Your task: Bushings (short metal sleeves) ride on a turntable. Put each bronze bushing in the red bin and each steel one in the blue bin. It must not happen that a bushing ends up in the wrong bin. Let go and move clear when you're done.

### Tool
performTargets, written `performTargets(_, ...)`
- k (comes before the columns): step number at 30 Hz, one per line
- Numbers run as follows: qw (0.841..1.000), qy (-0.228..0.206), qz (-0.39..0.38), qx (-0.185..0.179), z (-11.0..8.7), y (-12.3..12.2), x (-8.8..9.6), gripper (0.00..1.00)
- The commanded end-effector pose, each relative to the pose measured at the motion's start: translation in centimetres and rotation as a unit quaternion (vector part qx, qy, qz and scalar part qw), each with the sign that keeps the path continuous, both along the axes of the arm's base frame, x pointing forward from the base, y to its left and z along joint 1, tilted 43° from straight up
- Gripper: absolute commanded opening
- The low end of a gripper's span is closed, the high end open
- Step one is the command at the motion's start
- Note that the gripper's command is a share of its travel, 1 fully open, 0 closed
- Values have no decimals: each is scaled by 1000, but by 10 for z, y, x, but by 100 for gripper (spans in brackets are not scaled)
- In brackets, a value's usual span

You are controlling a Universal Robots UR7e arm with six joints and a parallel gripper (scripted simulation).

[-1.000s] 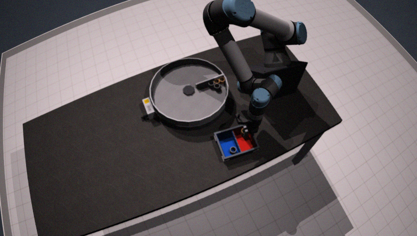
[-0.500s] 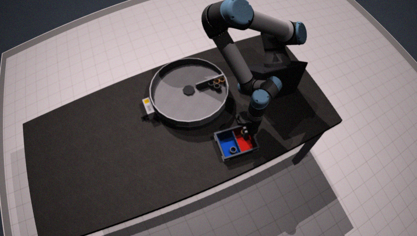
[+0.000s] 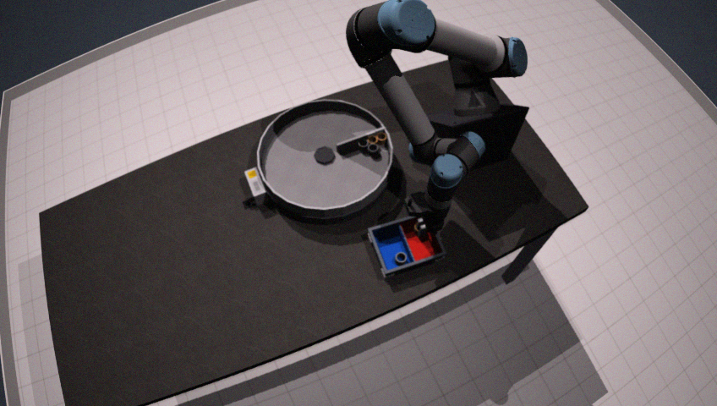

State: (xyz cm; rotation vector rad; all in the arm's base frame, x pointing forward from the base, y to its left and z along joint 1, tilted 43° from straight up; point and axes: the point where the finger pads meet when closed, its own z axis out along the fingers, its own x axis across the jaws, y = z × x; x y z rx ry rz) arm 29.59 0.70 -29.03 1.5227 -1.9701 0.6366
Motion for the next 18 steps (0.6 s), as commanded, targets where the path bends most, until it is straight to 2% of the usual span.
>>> performTargets(1, 1000, -1, 0, 0, 0, 0, 0, 0)
performTargets(2, 1000, -1, 0, 0, 0, 0, 0, 42)
performTargets(18, 1000, -1, 0, 0, 0, 0, 0, 42)
